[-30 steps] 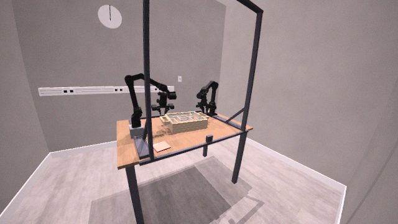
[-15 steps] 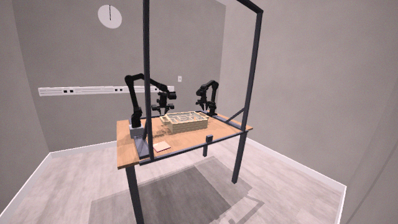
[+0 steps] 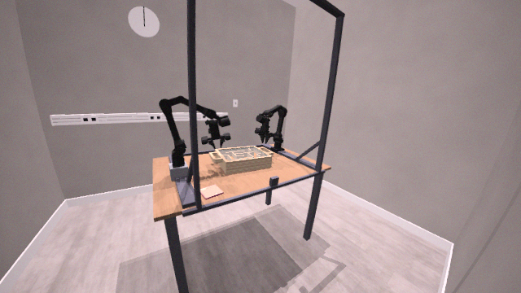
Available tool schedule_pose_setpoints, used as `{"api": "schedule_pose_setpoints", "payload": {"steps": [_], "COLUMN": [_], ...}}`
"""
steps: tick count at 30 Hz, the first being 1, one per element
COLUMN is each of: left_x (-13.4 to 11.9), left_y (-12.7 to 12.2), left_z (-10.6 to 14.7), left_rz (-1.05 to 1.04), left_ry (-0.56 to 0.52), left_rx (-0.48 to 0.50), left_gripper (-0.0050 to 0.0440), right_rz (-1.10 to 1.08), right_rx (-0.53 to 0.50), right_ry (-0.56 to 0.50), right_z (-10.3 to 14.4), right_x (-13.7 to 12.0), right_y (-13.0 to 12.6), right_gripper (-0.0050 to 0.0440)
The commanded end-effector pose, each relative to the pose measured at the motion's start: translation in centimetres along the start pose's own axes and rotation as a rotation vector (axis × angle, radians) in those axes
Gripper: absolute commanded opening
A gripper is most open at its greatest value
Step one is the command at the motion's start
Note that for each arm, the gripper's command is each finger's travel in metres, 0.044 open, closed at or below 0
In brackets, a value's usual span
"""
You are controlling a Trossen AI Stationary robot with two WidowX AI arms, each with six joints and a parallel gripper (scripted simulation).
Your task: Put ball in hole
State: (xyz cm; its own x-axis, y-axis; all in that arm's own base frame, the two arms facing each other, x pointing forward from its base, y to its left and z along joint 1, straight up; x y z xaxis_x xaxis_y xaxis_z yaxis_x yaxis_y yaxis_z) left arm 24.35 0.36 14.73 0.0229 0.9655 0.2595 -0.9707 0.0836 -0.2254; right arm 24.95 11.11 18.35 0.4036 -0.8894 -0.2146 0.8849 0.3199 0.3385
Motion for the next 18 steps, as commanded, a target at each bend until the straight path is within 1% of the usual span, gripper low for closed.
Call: {"api": "schedule_pose_setpoints", "payload": {"steps": [1,6,8,9,10,12,15,18], "left_x": [0.3,0.6,0.6,0.7,0.6,0.7,1.1,1.4], "left_y": [-1.1,-2.5,-2.5,-2.8,-2.8,-3.1,-4.0,-4.7], "left_z": [0.8,1.8,1.8,2.0,1.7,2.3,3.6,4.7], "left_rz": [-0.08,-0.199,-0.199,-0.223,-0.217,-0.244,-0.326,-0.403], "left_ry": [0.028,0.023,0.023,0.018,0.022,0.012,-0.024,-0.066], "left_rx": [-0.137,-0.307,-0.307,-0.34,-0.314,-0.37,-0.497,-0.598], "left_gripper": [0.0171,0.0171,0.0171,0.0171,0.0171,0.0171,0.0171,0.0171], "right_rz": [0.161,0.374,0.374,0.416,0.404,0.454,0.589,0.714], "right_rx": [0.137,0.281,0.281,0.306,0.293,0.332,0.412,0.475], "right_ry": [-0.035,-0.128,-0.128,-0.15,-0.136,-0.173,-0.284,-0.384], "right_z": [1.0,2.2,2.2,2.4,2.1,2.8,4.0,5.1], "right_x": [1.0,2.2,2.2,2.5,2.4,2.7,3.6,4.2], "right_y": [0.7,1.7,1.7,1.9,2.0,2.1,2.5,3.0], "right_gripper": [0.0171,0.0171,0.0171,0.0171,0.0171,0.0171,0.0171,0.0171]}}
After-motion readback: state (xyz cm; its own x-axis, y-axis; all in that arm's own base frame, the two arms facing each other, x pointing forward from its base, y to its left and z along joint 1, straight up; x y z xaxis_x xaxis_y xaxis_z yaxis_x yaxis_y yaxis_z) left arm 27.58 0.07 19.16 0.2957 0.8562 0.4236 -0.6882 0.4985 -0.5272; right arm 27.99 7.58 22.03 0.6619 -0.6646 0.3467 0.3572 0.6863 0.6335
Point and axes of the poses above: on each arm, the point midway between the two fingers, 35 mm back from their tips, its own z axis back along the fingers, its own y axis across the jaws, x = y × z, the point moved 5 cm from there along z, back along the fingers, and after that the axes turned 12 degrees about z, right-handed, at the moved point
